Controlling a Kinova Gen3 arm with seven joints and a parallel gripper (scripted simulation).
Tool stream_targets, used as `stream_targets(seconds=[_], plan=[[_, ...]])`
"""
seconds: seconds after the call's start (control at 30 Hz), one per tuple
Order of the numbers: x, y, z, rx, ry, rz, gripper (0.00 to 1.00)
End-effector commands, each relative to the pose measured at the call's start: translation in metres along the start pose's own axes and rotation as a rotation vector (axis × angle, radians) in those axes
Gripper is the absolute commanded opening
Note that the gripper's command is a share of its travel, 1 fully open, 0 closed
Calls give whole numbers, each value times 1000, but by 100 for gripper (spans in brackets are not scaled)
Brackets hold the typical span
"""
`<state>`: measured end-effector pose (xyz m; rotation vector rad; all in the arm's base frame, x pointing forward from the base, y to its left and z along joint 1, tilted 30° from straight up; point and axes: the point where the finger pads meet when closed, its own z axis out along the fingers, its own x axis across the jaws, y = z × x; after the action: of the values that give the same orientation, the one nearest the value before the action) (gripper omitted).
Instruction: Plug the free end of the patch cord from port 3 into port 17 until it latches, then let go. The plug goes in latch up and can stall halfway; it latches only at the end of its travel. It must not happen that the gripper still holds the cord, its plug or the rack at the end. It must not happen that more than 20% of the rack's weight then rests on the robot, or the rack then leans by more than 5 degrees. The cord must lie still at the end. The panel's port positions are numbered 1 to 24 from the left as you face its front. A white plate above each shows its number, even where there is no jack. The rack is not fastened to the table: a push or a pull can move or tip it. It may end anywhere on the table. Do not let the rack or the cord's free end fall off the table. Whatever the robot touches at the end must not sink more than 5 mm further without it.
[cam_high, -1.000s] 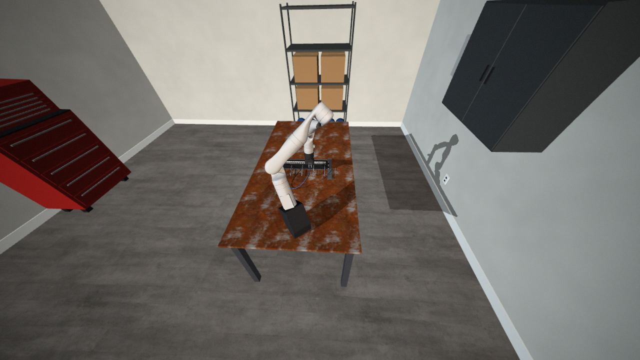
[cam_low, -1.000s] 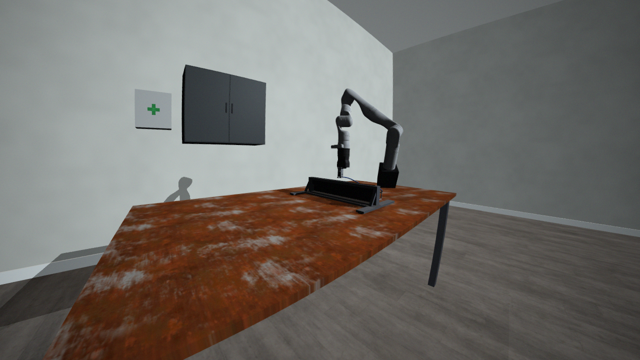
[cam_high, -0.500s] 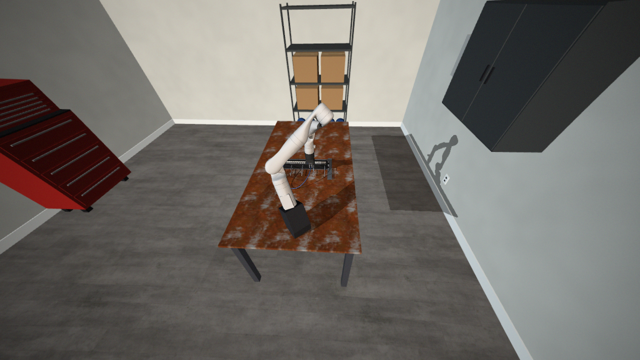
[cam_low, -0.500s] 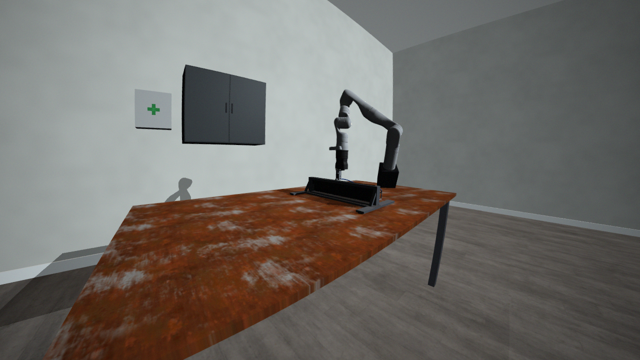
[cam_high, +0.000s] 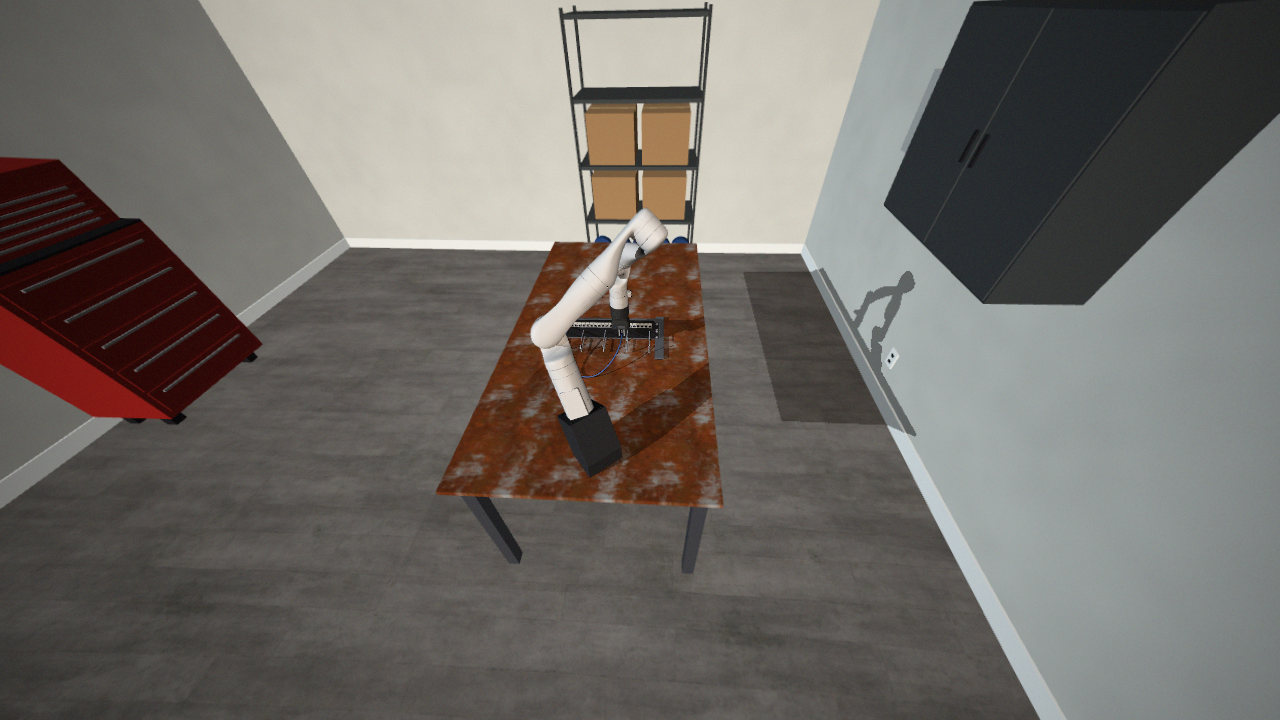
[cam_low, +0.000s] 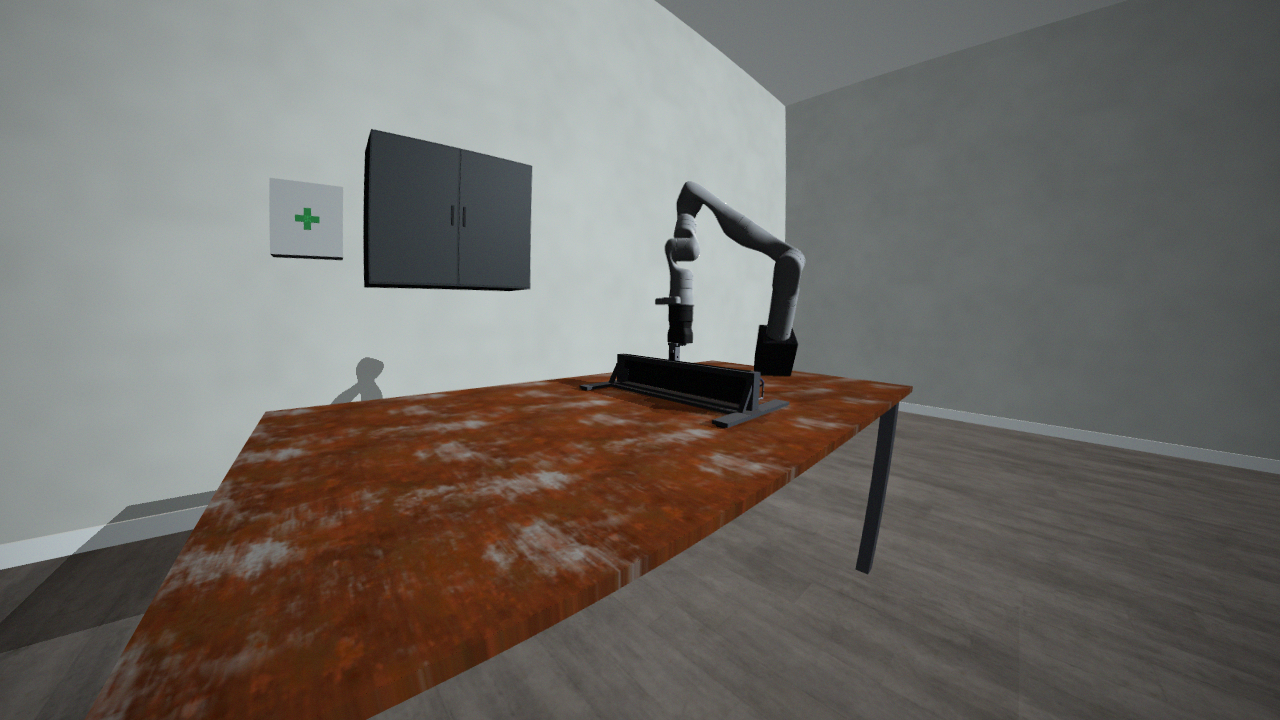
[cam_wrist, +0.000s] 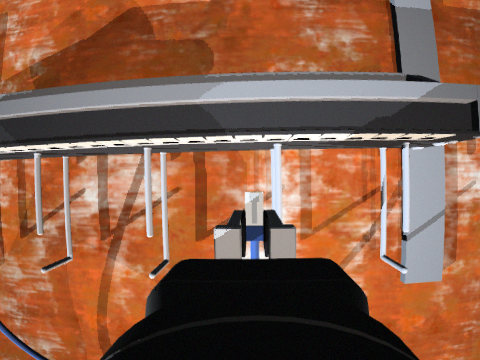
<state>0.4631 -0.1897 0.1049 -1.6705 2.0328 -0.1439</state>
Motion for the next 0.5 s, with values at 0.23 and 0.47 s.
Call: stream_targets(seconds=[0.23, 0.47], plan=[[-2, -3, 3, -1, -3, -4, 0], [-2, -3, 3, -1, -3, -4, 0]])
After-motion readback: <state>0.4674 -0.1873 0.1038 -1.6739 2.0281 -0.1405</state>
